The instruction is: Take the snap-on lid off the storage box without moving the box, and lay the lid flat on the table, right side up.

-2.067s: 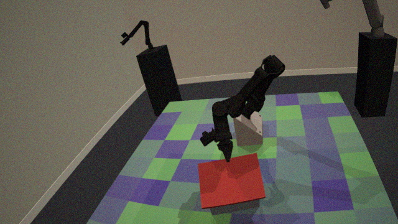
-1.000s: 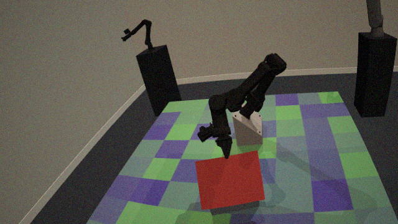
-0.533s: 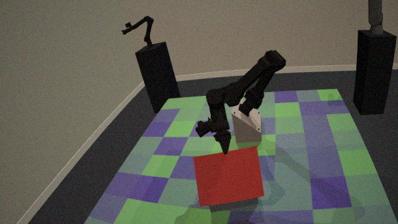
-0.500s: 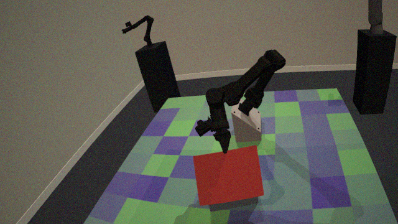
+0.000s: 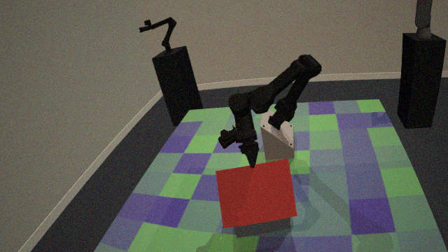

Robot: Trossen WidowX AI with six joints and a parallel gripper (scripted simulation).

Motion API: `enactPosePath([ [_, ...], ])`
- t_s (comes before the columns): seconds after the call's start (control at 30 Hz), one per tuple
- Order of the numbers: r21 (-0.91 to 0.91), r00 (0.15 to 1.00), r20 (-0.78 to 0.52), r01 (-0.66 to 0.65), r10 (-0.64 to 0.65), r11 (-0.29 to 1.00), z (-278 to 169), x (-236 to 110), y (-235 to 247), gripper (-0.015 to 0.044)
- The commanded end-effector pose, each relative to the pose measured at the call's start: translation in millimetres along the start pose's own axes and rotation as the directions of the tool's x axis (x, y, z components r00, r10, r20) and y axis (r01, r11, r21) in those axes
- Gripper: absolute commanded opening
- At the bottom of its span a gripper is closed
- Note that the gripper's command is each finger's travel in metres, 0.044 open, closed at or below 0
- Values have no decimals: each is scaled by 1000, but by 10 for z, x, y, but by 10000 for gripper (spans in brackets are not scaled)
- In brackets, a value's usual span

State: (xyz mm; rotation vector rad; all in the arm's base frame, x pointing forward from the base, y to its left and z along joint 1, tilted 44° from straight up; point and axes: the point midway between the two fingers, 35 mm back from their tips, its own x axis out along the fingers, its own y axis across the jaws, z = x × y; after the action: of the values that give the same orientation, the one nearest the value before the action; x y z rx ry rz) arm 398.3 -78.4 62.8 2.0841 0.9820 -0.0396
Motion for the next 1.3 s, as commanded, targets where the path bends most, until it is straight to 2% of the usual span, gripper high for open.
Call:
enactPosePath([
  [0.0,-15,1000,1,-11,11,1000,2,-62,97,0],
  [0.33,-15,1000,1,-10,10,1000,-15,-89,113,0],
  [1.27,-11,1000,0,-10,10,1000,-581,-121,26,0],
])
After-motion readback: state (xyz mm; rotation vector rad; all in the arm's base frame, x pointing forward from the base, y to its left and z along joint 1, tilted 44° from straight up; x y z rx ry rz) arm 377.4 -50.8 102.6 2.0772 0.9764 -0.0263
